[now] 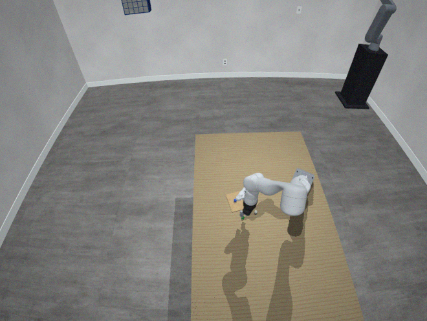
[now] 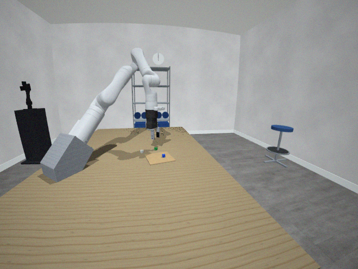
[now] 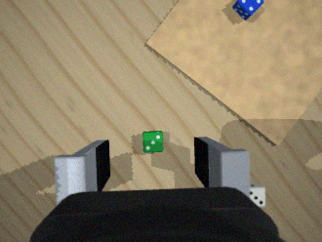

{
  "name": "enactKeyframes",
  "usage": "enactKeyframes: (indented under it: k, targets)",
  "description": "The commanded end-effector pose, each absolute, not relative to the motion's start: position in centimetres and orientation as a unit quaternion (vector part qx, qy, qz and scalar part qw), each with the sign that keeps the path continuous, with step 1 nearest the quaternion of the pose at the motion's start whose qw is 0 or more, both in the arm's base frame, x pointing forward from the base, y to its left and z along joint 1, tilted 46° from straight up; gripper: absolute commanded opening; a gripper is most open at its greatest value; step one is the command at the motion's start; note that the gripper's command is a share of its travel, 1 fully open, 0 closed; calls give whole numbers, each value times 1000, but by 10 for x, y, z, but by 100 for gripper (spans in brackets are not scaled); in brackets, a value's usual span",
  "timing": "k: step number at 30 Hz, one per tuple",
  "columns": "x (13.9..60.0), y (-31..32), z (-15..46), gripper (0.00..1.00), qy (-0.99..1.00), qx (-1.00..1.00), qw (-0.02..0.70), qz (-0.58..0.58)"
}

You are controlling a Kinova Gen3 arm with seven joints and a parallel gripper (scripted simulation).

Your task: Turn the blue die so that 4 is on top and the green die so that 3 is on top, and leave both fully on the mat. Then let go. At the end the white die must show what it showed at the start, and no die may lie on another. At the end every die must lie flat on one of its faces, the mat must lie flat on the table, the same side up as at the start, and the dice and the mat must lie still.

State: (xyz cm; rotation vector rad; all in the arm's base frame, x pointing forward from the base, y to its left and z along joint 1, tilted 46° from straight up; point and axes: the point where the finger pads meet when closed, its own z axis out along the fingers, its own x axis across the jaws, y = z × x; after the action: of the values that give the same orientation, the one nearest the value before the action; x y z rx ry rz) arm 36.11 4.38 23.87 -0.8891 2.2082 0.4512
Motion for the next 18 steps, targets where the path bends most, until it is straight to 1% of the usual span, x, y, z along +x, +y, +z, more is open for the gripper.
enactKeyframes:
  k: [1, 5, 6, 18]
  targets:
    - [361, 44, 239, 100, 853, -344, 352, 174]
    - [361, 44, 239, 100, 853, -344, 352, 174]
    - [361, 44, 239, 64, 853, -344, 352, 174]
    - [361, 44, 239, 64, 853, -344, 352, 174]
